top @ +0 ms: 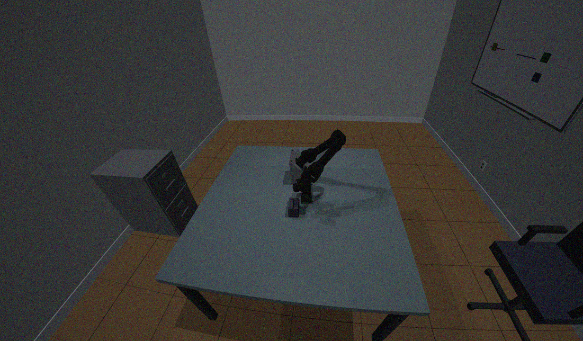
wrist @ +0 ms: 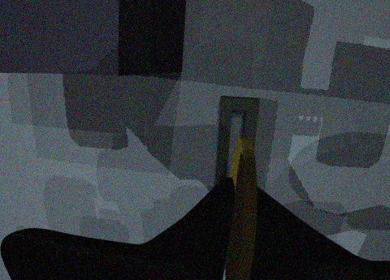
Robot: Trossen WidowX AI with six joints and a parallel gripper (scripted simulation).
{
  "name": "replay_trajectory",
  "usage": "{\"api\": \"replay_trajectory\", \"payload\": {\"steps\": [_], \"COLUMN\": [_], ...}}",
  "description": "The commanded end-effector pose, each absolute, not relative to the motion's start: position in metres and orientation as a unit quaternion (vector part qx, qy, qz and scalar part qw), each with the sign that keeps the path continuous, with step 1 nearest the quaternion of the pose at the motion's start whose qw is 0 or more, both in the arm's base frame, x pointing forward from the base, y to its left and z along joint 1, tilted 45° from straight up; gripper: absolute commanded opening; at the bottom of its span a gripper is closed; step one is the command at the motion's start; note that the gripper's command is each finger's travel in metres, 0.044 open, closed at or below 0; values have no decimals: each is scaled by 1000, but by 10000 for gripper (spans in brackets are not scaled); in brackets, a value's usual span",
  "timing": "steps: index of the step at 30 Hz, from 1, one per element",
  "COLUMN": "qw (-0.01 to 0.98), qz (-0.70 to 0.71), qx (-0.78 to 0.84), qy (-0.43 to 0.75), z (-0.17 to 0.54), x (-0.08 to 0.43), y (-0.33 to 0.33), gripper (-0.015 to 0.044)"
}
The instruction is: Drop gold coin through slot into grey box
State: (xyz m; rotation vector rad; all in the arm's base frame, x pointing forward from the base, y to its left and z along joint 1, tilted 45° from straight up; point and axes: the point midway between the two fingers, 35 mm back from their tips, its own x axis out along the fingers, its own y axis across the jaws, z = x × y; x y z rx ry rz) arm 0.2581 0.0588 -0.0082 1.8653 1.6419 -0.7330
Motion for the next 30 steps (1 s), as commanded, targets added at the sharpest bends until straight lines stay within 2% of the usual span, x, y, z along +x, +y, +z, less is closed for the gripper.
{"api": "replay_trajectory", "payload": {"steps": [1, 30], "qw": [277, 283], "qz": [-272, -263], "qx": [693, 690], "qy": [608, 612], "z": [-2, 45], "x": [260, 249], "y": [51, 8], "gripper": [0, 0]}}
